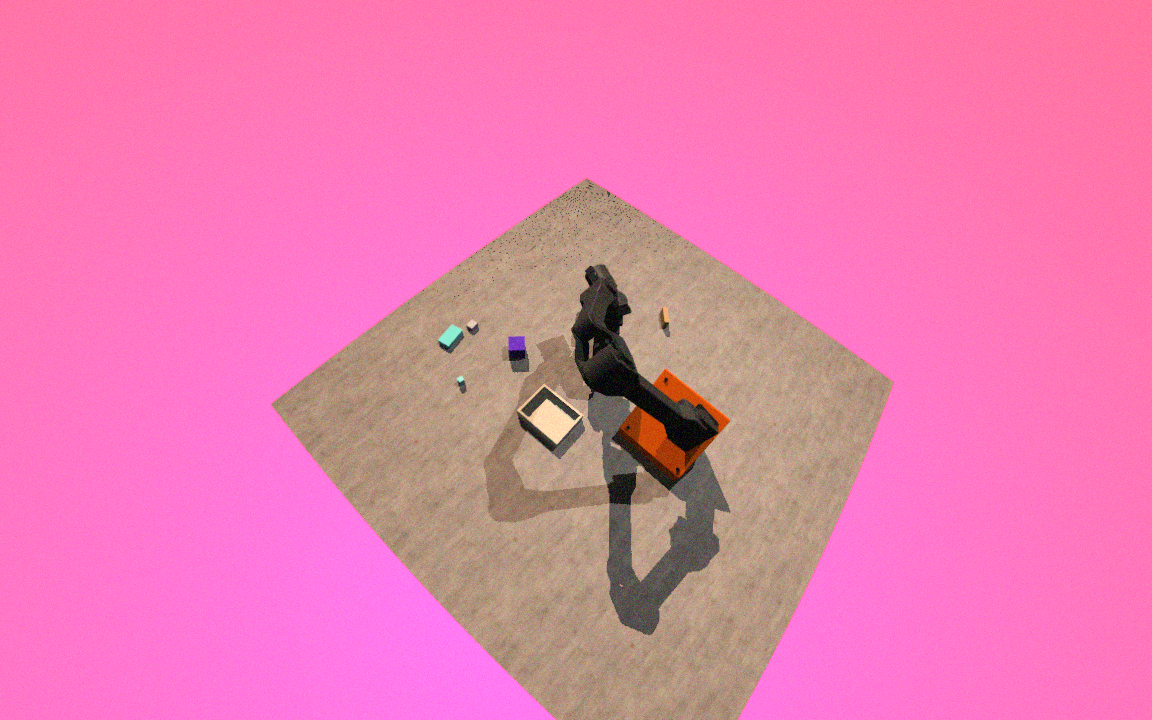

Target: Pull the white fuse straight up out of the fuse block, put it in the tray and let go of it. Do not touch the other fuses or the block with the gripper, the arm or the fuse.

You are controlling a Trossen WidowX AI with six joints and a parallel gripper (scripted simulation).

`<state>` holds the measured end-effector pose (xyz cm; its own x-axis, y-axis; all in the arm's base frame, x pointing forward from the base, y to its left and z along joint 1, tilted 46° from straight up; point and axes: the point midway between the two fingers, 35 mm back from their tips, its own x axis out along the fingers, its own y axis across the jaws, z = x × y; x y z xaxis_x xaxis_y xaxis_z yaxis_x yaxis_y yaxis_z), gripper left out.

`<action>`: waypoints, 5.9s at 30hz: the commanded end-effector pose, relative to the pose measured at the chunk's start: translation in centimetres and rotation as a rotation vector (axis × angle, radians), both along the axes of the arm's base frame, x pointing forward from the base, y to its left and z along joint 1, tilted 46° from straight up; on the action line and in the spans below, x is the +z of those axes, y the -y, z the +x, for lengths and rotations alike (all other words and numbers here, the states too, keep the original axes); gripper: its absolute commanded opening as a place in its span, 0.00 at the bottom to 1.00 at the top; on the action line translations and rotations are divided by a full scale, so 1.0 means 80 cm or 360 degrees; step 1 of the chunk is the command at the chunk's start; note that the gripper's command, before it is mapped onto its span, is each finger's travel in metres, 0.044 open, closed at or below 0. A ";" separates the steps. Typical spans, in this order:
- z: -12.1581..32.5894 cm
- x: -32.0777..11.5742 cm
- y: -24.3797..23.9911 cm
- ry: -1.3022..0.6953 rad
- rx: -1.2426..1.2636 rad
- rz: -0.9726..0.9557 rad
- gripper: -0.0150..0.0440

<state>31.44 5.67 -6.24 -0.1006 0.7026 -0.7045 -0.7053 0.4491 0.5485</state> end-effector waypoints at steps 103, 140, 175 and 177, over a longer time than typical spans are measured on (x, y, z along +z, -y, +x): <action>-0.003 -0.004 -0.003 -0.0013 -0.0005 0.0005 0.25; -0.002 0.012 0.013 -0.0018 -0.0010 0.0008 0.25; 0.004 0.094 -0.026 -0.0016 -0.0015 -0.0028 0.25; 0.002 0.106 -0.037 -0.0015 -0.0016 -0.0031 0.25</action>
<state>32.13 7.06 0.70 -0.0957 0.6875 -0.7199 -0.7061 0.4628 0.5359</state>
